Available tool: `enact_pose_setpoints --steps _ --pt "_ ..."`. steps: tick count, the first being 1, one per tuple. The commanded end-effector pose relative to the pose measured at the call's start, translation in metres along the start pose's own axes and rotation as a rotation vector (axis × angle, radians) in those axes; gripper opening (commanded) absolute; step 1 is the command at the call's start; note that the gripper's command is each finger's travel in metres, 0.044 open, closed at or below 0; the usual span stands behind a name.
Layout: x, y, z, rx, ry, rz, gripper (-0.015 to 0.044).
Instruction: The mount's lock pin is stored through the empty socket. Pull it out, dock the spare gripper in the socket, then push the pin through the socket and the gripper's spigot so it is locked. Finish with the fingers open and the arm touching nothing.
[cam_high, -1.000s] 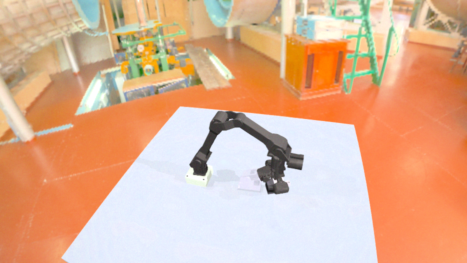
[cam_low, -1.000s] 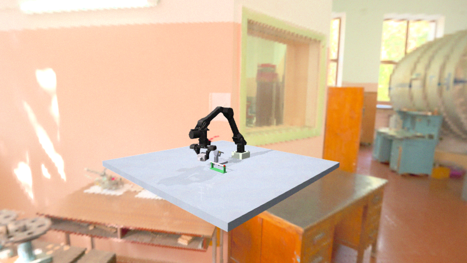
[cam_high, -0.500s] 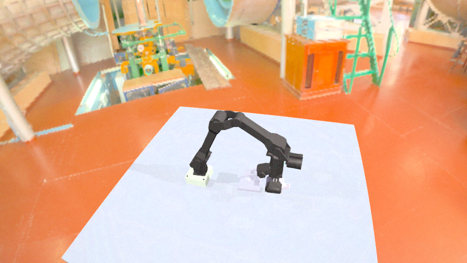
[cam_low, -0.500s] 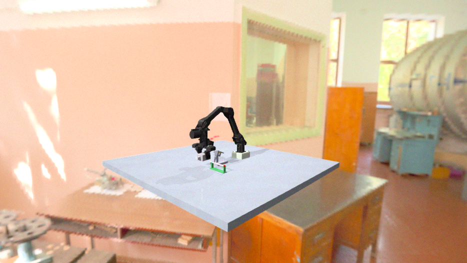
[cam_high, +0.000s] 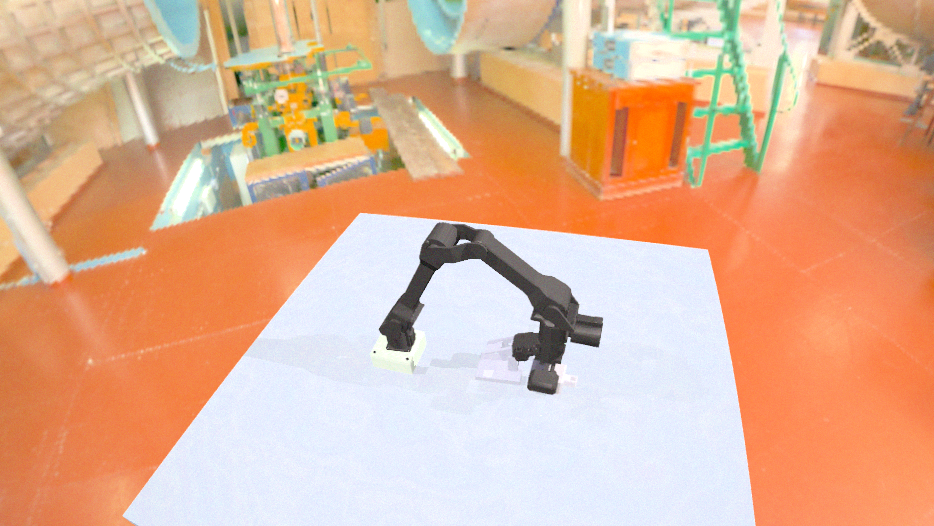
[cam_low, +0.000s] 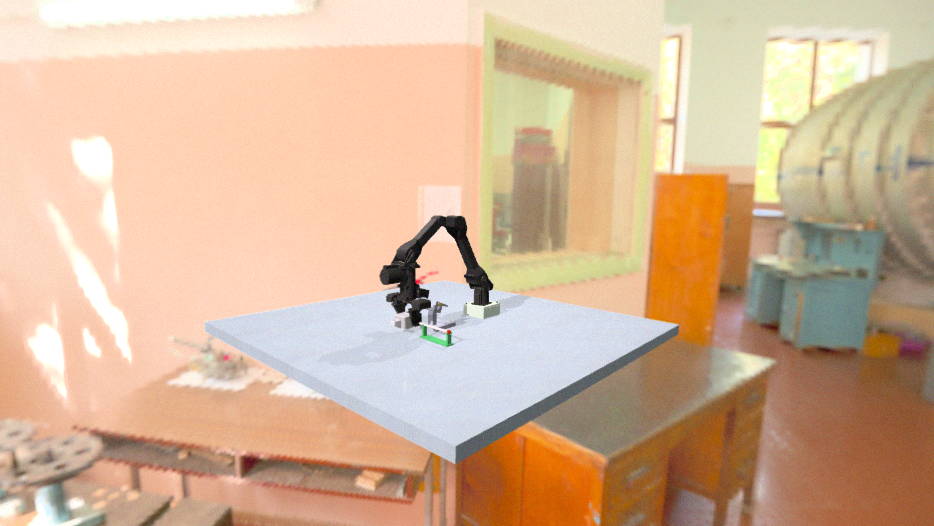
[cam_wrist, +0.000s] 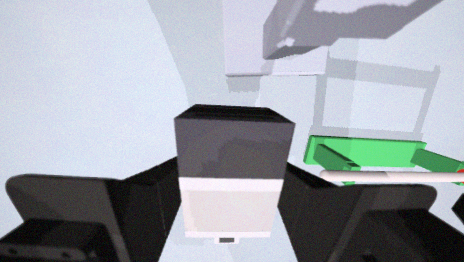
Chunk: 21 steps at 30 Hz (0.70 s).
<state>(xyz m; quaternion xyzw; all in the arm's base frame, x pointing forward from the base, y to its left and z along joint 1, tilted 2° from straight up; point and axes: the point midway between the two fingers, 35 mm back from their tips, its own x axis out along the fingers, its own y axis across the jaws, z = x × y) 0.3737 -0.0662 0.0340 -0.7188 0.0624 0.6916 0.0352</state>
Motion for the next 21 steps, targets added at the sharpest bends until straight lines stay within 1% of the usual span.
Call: enact_pose_setpoints --steps 1,13,21 --pt "0.005 0.000 -0.001 0.022 0.011 0.001 0.0000" --pt "0.021 0.000 -0.002 0.022 0.011 0.001 0.0000" --pt "0.017 0.000 -0.001 0.017 0.005 0.000 0.0210"
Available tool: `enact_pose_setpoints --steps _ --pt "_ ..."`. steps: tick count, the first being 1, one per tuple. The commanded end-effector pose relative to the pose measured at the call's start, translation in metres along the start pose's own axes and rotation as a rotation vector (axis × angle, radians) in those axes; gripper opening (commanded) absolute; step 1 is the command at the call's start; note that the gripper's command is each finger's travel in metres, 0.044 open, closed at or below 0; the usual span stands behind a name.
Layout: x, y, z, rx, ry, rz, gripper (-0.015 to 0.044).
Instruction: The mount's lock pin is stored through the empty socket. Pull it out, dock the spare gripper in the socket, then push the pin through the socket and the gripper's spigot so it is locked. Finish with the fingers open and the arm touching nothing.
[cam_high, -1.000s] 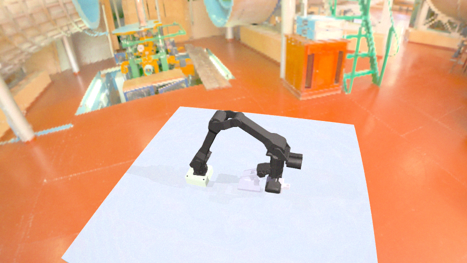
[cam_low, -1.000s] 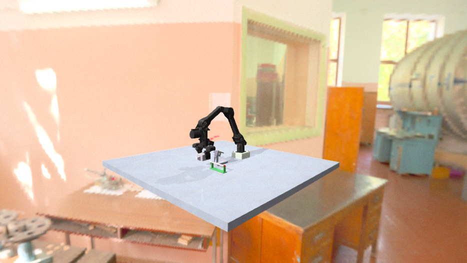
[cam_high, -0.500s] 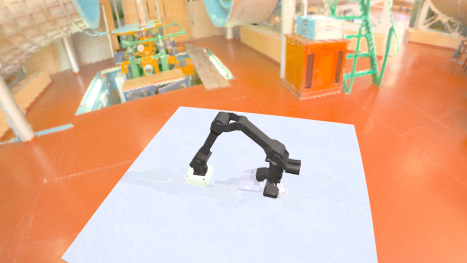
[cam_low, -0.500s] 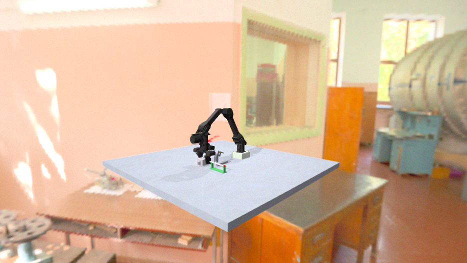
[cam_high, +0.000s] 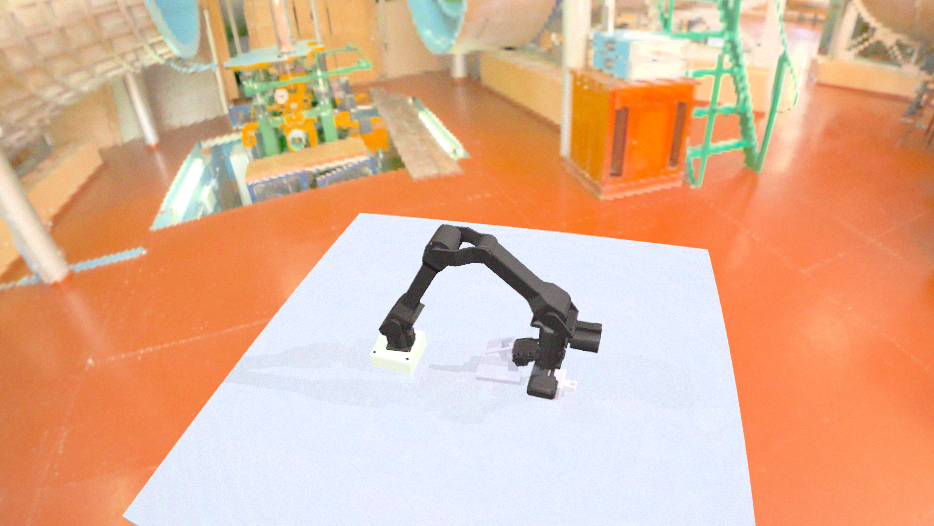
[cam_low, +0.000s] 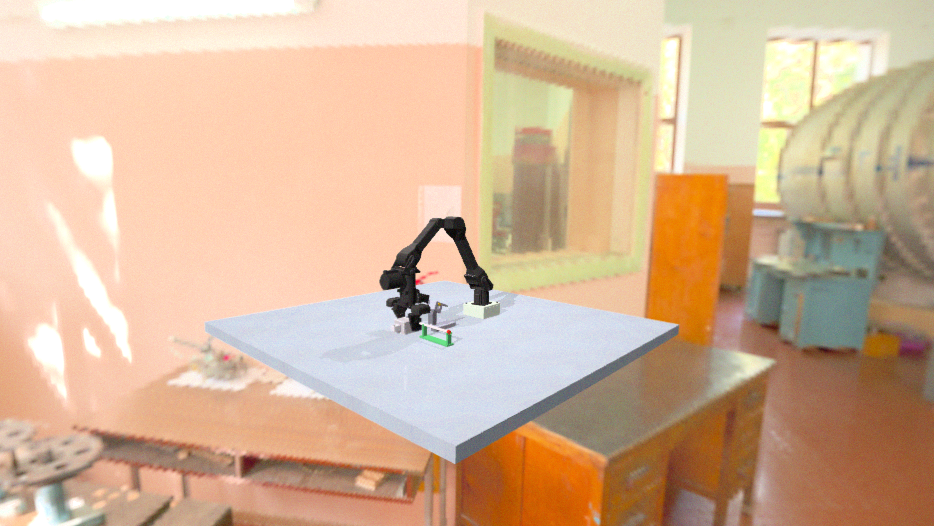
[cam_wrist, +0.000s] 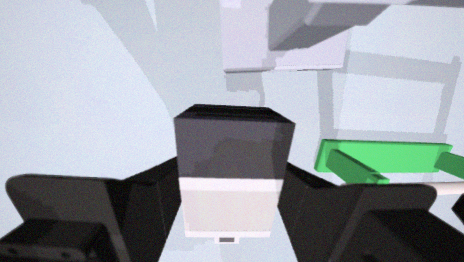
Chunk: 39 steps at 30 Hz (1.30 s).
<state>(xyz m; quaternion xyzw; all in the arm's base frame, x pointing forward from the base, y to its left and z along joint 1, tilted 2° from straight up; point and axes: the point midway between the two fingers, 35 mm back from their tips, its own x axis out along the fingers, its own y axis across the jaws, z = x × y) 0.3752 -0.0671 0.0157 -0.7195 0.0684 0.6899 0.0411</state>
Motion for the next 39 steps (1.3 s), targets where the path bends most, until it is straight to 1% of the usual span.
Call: enact_pose_setpoints --steps 1,9,33,34,39 --pt "-0.001 0.000 0.000 0.000 0.002 0.000 0.0236" --pt "-0.001 0.000 0.000 0.000 0.002 0.000 0.0440" --pt "-0.055 0.000 0.002 -0.003 -0.007 -0.001 0.0440" --pt "-0.046 0.000 0.002 -0.003 -0.007 -0.001 0.0440" --pt "-0.046 0.000 0.002 -0.003 -0.007 -0.001 0.0440"
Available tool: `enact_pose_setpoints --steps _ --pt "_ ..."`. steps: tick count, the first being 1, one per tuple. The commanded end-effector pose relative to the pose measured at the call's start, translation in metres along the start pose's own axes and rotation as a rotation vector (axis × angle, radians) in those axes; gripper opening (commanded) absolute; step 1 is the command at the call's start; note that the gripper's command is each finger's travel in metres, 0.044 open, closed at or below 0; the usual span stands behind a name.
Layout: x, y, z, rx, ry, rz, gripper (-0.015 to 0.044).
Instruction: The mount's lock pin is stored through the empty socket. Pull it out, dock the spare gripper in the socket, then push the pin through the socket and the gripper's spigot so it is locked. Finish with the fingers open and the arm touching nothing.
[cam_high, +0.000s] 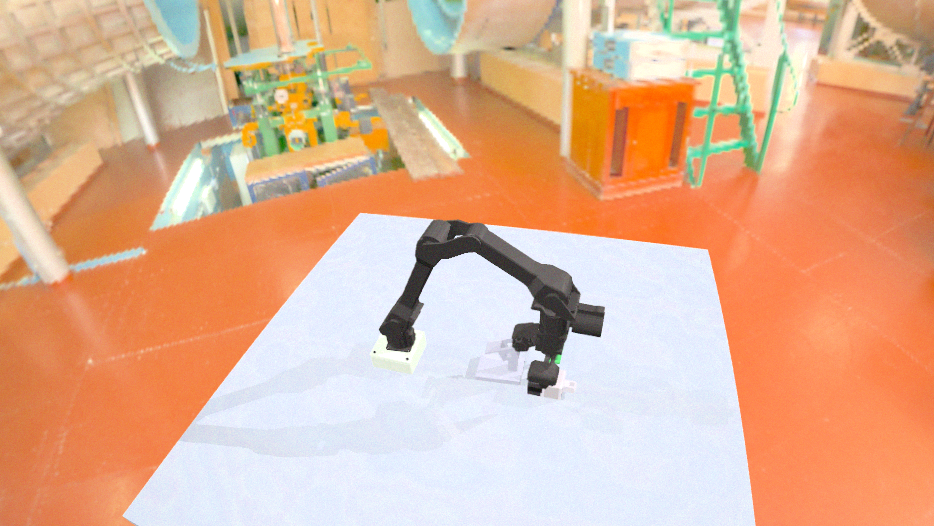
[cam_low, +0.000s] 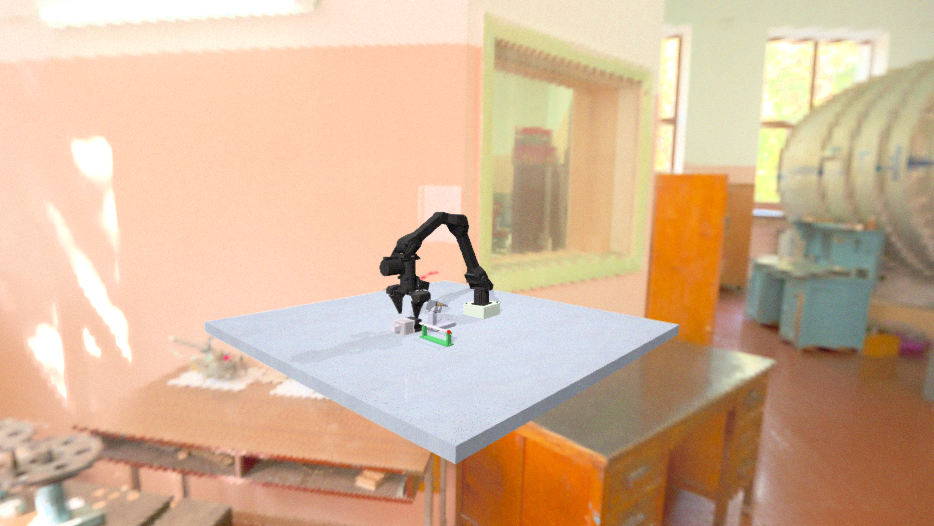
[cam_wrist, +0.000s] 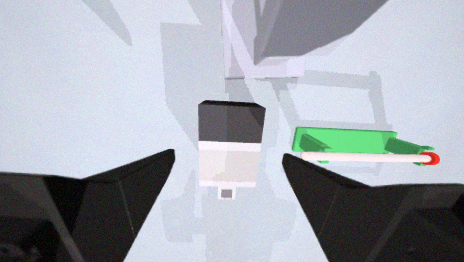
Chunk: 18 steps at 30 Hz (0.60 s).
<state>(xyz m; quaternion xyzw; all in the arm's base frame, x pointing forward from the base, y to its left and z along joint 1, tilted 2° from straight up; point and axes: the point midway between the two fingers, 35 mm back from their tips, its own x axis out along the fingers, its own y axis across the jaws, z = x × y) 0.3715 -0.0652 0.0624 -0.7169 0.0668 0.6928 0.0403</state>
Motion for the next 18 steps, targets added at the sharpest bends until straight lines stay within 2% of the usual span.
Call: enact_pose_setpoints --steps 1,11,18 --pt "0.001 0.000 0.000 0.000 0.000 0.000 0.0440" --pt "-0.001 0.000 0.000 0.000 0.000 0.000 0.0440" --pt "-0.039 0.000 -0.001 0.000 0.000 0.000 0.0440"
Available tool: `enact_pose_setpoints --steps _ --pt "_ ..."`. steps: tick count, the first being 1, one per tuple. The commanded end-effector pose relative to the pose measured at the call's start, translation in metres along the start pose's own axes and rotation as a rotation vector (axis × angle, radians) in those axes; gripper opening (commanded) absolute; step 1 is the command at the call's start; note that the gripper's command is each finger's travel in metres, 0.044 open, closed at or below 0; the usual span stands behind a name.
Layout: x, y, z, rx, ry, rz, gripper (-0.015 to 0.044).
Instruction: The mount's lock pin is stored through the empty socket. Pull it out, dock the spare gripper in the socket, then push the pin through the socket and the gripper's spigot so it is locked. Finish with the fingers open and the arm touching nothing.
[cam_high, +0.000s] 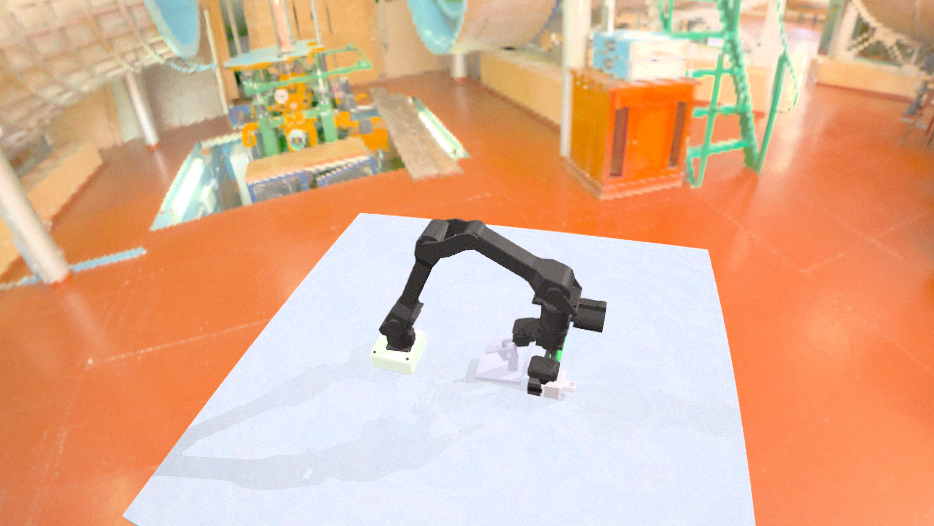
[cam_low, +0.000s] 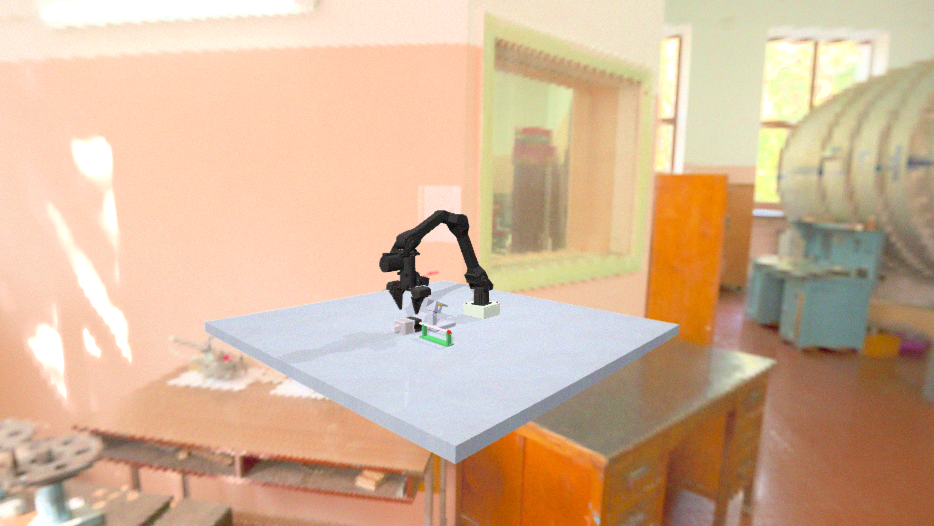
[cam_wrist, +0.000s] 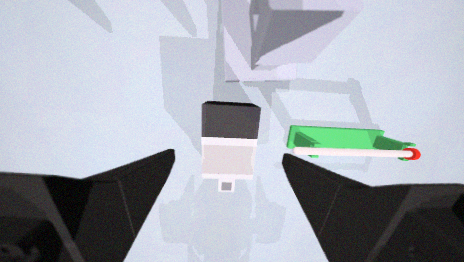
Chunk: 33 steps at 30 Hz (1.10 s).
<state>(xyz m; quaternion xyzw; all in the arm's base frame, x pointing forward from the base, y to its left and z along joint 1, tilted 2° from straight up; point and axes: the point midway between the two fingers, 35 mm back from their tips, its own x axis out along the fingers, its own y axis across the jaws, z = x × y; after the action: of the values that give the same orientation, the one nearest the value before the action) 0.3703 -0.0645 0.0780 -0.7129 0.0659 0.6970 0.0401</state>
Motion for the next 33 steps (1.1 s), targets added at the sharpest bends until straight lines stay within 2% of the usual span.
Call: enact_pose_setpoints --steps 1,4,8,23,33 --pt "-0.032 0.000 0.000 0.002 0.011 0.000 0.0440" --pt "-0.044 0.000 0.001 0.002 0.010 0.000 0.0440" --pt "-0.037 0.000 -0.001 -0.064 0.019 0.001 0.0440" --pt "-0.046 0.000 -0.001 -1.503 0.019 0.019 0.0440" --pt "-0.050 -0.001 0.000 -2.029 0.015 0.027 0.0440"
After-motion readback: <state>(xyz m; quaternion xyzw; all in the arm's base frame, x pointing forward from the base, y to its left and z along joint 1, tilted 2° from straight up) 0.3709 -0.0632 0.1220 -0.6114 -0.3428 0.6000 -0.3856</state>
